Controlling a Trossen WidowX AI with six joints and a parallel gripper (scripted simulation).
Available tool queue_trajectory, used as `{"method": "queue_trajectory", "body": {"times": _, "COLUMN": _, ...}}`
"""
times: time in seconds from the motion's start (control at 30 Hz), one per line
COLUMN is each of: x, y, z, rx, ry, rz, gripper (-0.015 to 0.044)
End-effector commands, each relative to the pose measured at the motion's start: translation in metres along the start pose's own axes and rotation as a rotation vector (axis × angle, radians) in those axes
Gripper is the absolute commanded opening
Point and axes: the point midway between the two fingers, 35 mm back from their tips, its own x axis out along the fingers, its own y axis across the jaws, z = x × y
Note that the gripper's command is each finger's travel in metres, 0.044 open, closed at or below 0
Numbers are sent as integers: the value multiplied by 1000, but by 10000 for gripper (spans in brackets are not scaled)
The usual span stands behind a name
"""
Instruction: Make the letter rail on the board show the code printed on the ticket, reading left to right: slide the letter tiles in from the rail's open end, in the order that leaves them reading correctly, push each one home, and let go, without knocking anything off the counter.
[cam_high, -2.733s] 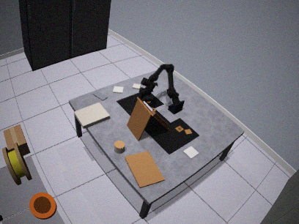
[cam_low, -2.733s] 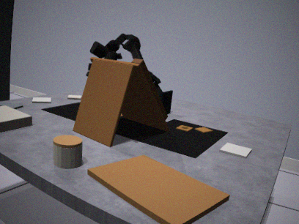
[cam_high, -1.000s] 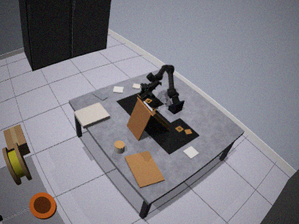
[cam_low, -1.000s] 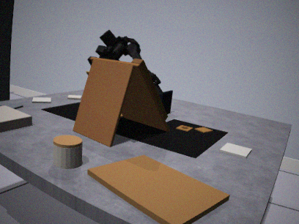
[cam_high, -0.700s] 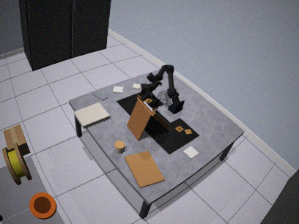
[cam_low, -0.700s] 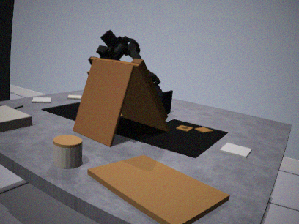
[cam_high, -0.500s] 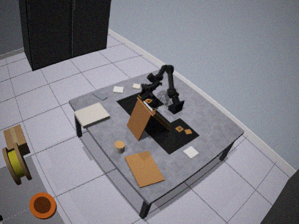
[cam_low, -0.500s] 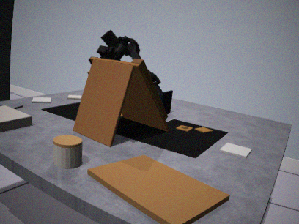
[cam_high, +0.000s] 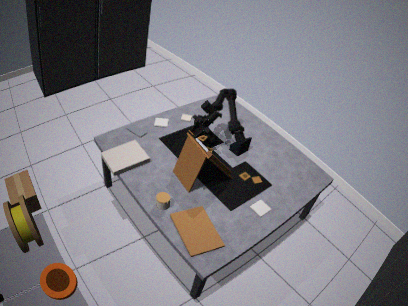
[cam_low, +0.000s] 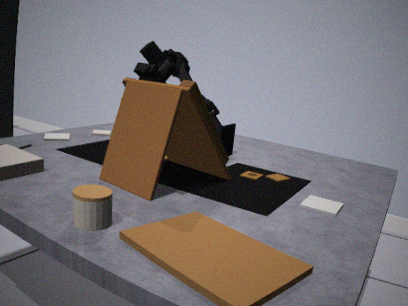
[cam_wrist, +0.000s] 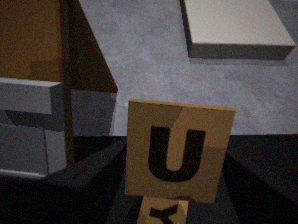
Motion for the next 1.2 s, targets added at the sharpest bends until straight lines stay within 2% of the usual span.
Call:
{"method": "queue_trajectory", "body": {"times": 0.0, "x": 0, "y": 3, "z": -1, "rx": 1, "ry": 1, "rz": -1, "gripper": 0}}
{"method": "queue_trajectory", "body": {"times": 1.17, "x": 0, "y": 20, "z": 0, "rx": 1, "ry": 1, "rz": -1, "gripper": 0}}
